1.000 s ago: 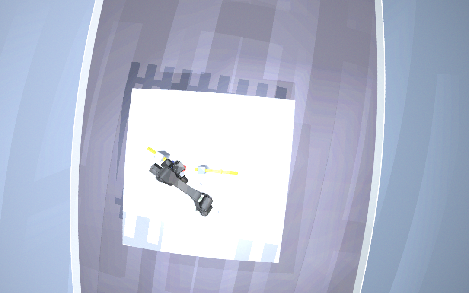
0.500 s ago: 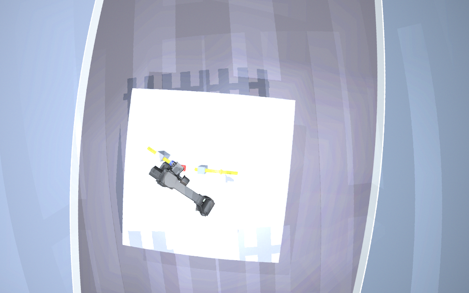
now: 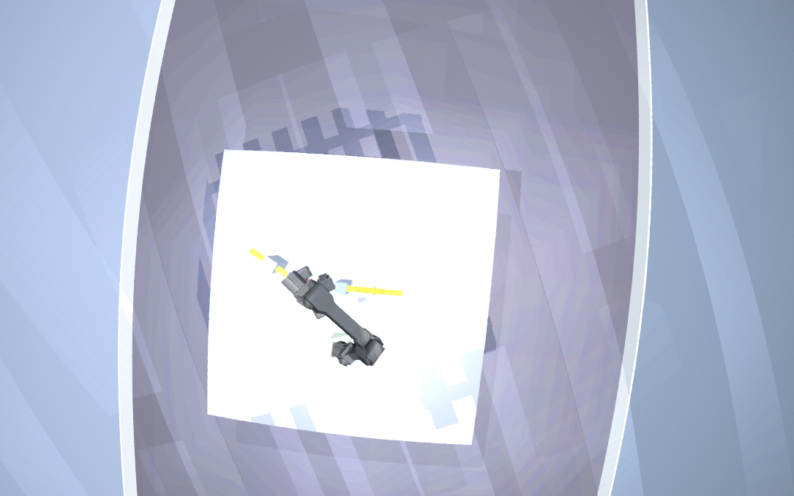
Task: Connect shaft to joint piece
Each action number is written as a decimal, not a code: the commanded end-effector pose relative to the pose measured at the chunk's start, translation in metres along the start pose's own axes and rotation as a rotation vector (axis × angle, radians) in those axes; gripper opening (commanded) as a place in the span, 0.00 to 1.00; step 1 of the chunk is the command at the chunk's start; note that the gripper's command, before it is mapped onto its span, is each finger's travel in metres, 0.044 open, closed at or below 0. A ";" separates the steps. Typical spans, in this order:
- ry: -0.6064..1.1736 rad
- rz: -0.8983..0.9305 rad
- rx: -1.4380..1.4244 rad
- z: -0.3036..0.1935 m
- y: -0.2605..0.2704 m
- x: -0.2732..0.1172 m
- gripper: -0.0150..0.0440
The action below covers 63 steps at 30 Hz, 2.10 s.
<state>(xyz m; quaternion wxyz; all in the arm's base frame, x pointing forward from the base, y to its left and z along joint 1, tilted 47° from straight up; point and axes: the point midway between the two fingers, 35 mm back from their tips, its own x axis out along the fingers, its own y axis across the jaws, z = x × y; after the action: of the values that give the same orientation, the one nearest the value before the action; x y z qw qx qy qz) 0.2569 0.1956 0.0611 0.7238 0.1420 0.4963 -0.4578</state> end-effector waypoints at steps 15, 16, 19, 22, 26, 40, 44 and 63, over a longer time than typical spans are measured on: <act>0.251 0.057 0.526 0.040 -0.027 0.018 1.00; 0.262 0.059 0.550 0.042 -0.029 0.019 1.00; 0.271 0.061 0.569 0.043 -0.030 0.019 1.00; 0.271 0.061 0.569 0.043 -0.030 0.019 1.00; 0.265 0.067 0.550 0.050 -0.031 0.017 1.00; 0.094 0.104 0.141 0.196 -0.106 -0.020 1.00; 0.044 0.080 0.020 0.229 -0.142 -0.030 1.00; -0.058 -0.089 0.276 0.244 -0.156 -0.002 1.00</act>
<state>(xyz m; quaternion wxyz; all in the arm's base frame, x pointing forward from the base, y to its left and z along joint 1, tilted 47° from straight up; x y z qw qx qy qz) 0.2738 -0.0448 0.2223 0.7002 0.1977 0.4349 -0.5306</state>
